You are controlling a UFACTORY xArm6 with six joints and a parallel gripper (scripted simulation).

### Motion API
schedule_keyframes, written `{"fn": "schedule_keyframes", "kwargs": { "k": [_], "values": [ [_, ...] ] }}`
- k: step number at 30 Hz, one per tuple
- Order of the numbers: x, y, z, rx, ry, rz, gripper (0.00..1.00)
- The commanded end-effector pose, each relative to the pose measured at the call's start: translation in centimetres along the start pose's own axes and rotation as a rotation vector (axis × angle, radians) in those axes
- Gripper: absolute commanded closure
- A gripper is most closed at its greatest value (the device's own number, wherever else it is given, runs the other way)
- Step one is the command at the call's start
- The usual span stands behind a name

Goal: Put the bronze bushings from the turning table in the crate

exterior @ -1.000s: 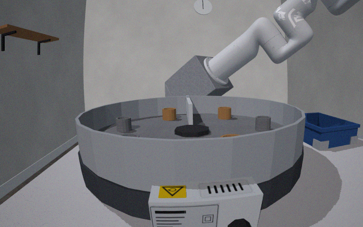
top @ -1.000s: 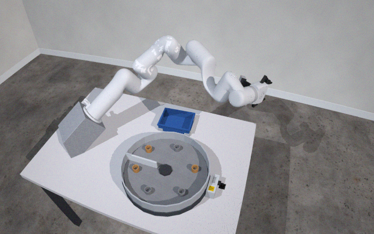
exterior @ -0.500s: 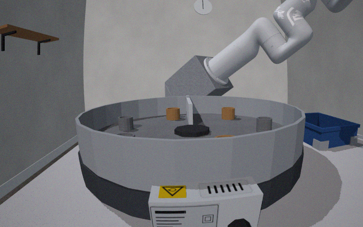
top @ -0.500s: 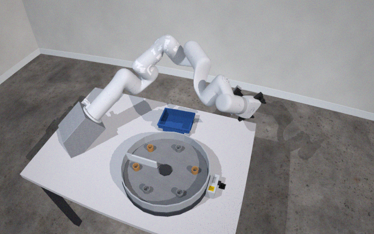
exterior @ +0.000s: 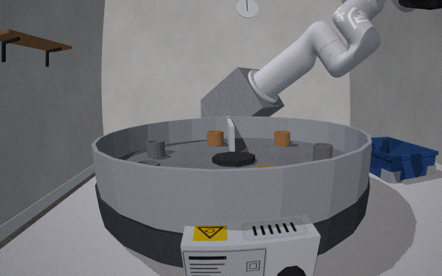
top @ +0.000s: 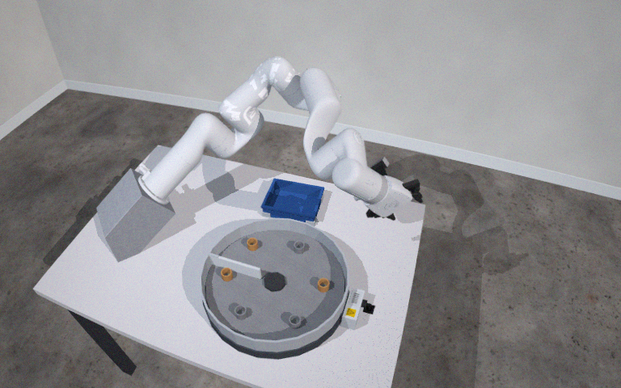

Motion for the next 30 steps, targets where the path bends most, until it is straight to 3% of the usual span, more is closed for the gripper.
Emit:
{"fn": "schedule_keyframes", "kwargs": {
  "k": [1,15,19,20,30],
  "values": [
    [-2.0,1.6,-2.2,-0.061,-0.046,0.072,0.00],
    [-8.6,5.0,-9.0,-0.234,-0.162,0.307,0.00],
    [-9.5,5.4,-10.0,-0.257,-0.176,0.341,0.00],
    [-10.9,5.8,-11.4,-0.290,-0.197,0.390,0.00],
    [-15.6,6.5,-16.0,-0.396,-0.259,0.554,0.00]
  ]
}}
Point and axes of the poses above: the point where the finger pads meet when closed, its own z axis out along the fingers, its own x axis across the jaws, y = z × x, the point moved 6 cm from there along -z, back along the fingers, and after that the axes turned 7 degrees about z, right-handed, at the moved point
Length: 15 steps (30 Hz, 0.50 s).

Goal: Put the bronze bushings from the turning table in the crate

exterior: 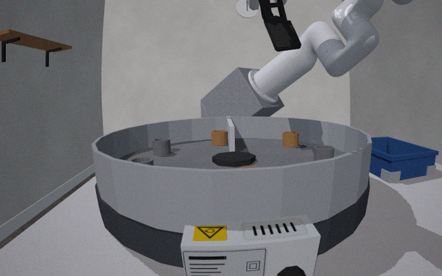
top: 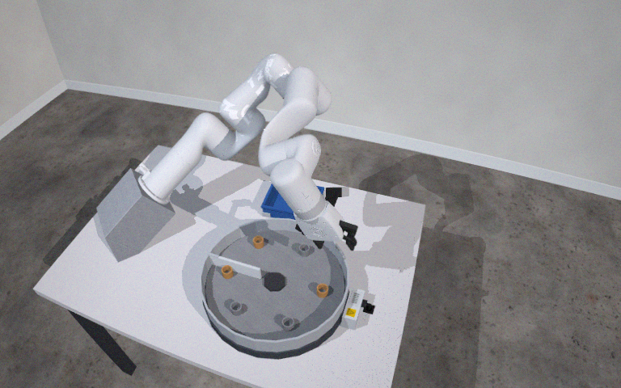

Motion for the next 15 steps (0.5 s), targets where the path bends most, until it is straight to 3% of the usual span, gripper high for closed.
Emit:
{"fn": "schedule_keyframes", "kwargs": {
  "k": [1,6,7,15],
  "values": [
    [-2.6,2.5,-1.9,-0.065,-0.039,0.098,0.00],
    [-4.1,3.7,-2.8,-0.095,-0.059,0.151,0.00],
    [-5.6,4.7,-3.6,-0.125,-0.078,0.202,0.00],
    [-9.6,7.1,-5.9,-0.197,-0.127,0.336,0.00]
  ]
}}
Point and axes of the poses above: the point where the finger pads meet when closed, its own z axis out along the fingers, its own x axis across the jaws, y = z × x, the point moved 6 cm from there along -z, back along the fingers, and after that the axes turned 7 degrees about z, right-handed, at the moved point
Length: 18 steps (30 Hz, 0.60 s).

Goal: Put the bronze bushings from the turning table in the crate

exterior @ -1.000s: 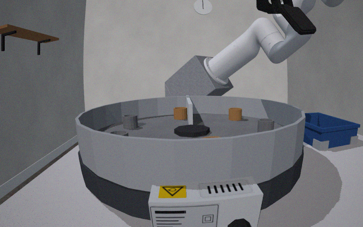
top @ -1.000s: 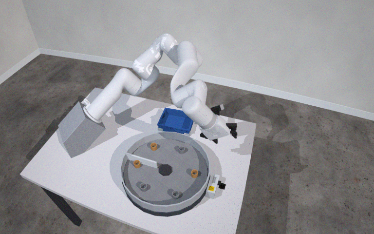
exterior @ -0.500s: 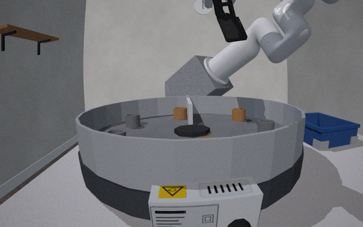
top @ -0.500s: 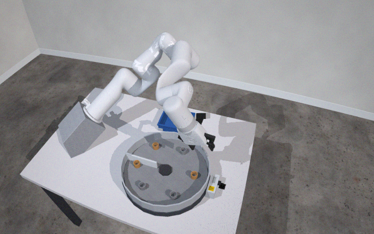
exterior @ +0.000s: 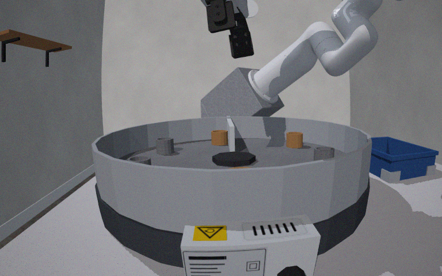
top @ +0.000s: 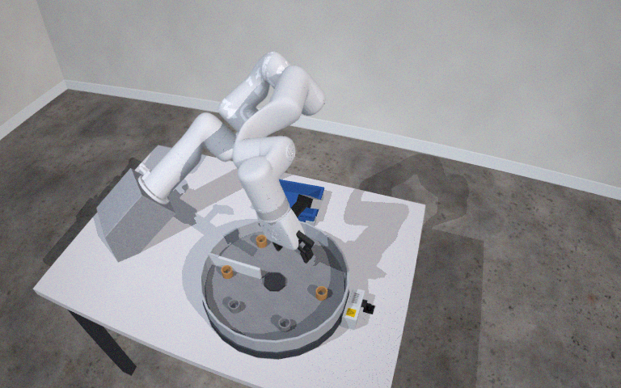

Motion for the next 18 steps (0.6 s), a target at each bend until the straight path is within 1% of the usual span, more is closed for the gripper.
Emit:
{"fn": "schedule_keyframes", "kwargs": {
  "k": [1,6,8,9,18],
  "values": [
    [-2.7,2.8,-1.3,-0.059,-0.037,0.102,0.00],
    [-5.2,4.9,-2.3,-0.104,-0.070,0.191,0.00],
    [-5.2,4.9,-2.3,-0.104,-0.070,0.191,0.00],
    [-6.7,6.1,-2.9,-0.130,-0.089,0.243,0.00],
    [-11.5,9.1,-4.5,-0.201,-0.148,0.395,0.00]
  ]
}}
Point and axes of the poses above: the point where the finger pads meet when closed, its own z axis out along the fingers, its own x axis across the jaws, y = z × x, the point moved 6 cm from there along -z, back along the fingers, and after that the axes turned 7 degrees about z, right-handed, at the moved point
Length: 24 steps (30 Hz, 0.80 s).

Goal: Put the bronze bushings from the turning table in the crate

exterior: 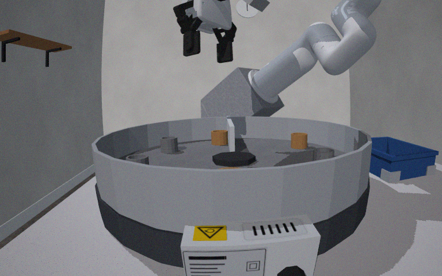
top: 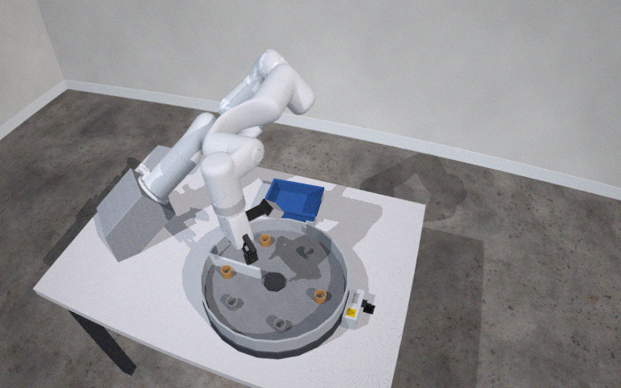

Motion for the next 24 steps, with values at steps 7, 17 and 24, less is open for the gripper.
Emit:
{"fn": "schedule_keyframes", "kwargs": {
  "k": [7,17,24],
  "values": [
    [-4.0,4.5,-0.7,-0.074,-0.059,0.153,0.00],
    [-4.0,4.5,-0.7,-0.075,-0.060,0.155,0.00],
    [-4.0,4.5,-0.7,-0.075,-0.060,0.155,0.88]
  ]
}}
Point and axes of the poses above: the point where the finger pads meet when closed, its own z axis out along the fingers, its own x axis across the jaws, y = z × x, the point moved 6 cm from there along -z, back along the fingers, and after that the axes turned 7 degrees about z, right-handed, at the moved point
